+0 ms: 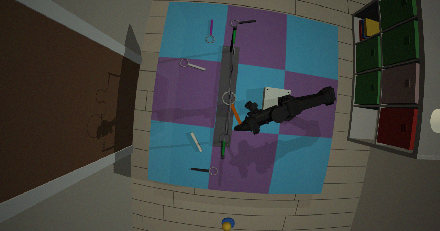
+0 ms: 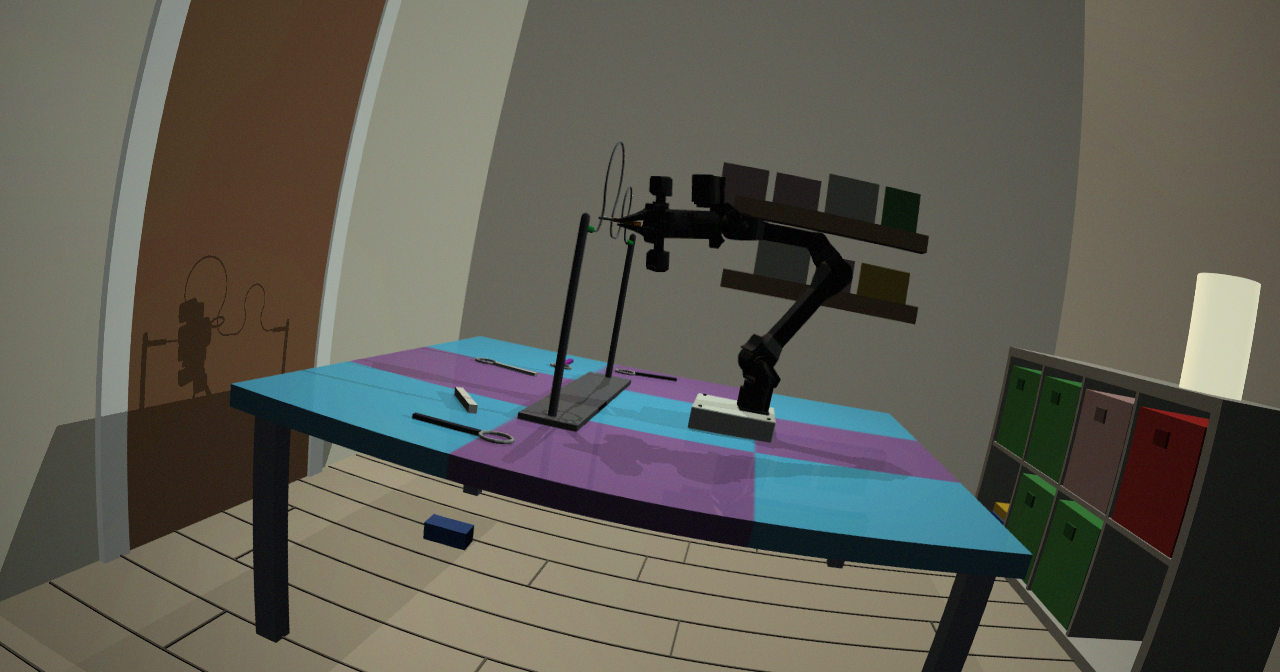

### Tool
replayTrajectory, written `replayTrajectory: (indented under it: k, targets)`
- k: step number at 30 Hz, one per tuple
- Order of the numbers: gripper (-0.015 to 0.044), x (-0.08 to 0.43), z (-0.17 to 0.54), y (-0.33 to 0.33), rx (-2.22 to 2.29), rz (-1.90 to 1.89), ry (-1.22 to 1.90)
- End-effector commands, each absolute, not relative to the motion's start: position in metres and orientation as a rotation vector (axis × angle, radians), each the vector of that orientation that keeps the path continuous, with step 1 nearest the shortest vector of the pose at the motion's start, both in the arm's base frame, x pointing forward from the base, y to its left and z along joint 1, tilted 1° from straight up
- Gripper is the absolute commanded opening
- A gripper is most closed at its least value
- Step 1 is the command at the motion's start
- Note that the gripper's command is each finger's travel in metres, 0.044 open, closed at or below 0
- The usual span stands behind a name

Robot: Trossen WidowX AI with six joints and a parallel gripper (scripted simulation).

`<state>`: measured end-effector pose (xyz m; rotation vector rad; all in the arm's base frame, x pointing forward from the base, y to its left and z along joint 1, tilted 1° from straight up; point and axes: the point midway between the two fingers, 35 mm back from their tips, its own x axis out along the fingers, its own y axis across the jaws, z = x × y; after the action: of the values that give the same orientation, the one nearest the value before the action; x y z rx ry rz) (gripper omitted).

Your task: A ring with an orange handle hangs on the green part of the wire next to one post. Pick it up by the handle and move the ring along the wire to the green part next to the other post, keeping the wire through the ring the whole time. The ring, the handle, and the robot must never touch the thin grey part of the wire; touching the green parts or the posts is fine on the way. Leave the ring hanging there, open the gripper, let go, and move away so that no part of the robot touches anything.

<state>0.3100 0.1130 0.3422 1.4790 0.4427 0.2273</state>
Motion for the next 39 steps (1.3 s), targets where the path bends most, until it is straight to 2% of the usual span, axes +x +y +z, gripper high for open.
replayTrajectory:
  k: [1, 22, 39]
  targets:
    - [-0.0150, 0.310, 0.358, 0.113, 1.561, 0.261, 0.430]
    - [-0.0150, 0.308, 0.421, 0.095, 1.953, 0.388, 0.369]
    - [-0.0150, 0.308, 0.436, 0.086, 1.961, 0.391, 0.367]
